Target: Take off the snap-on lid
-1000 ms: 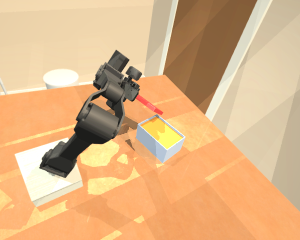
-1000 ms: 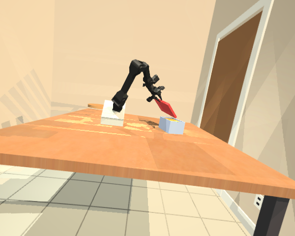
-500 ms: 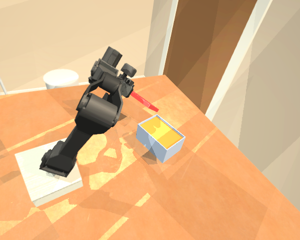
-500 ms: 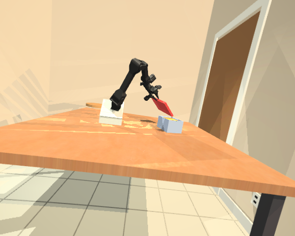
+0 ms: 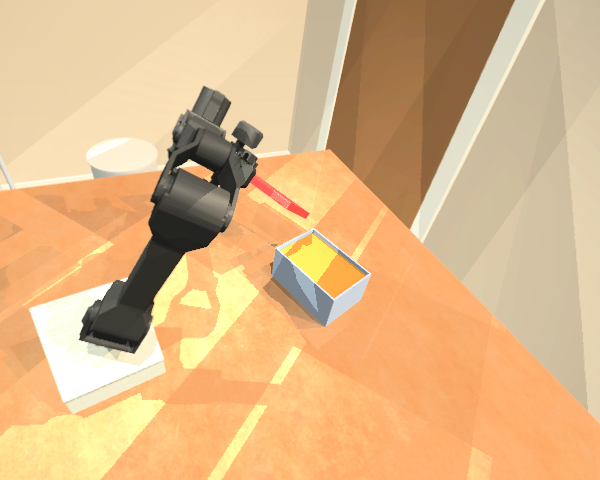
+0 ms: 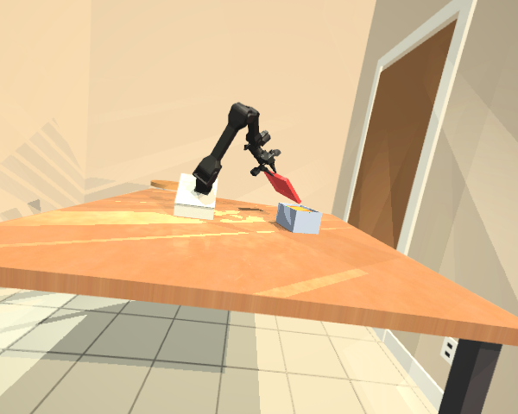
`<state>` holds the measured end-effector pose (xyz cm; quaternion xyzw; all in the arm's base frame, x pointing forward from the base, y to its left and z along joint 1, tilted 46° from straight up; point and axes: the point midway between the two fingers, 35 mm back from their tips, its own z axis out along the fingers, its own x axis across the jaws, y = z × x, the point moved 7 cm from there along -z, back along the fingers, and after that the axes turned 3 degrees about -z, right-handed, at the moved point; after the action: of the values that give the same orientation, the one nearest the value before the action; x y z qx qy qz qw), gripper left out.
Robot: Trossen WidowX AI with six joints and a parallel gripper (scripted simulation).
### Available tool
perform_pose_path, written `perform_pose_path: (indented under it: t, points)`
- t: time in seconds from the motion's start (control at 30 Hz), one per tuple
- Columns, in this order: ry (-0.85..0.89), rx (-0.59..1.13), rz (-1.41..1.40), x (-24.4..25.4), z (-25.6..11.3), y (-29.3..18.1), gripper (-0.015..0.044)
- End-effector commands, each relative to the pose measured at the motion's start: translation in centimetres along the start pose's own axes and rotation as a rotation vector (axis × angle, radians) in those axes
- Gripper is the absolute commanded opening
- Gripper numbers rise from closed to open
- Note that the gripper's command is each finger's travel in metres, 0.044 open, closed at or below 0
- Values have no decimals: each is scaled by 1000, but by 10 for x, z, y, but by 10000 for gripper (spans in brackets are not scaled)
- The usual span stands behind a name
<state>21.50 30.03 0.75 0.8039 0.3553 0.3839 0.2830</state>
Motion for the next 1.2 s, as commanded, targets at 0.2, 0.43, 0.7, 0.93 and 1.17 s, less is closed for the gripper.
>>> perform_pose_path:
  t: [0.2, 0.43, 0.7, 0.93, 1.17]
  points:
    - [18, -1, 18, 6, -5, -20, 0]
    - [18, 0, 19, 7, -6, -34, 0]
    - [18, 1, 20, 7, -7, -48, 0]
    - [18, 1, 20, 7, -7, -48, 0]
    - [18, 1, 20, 3, -5, -48, 0]
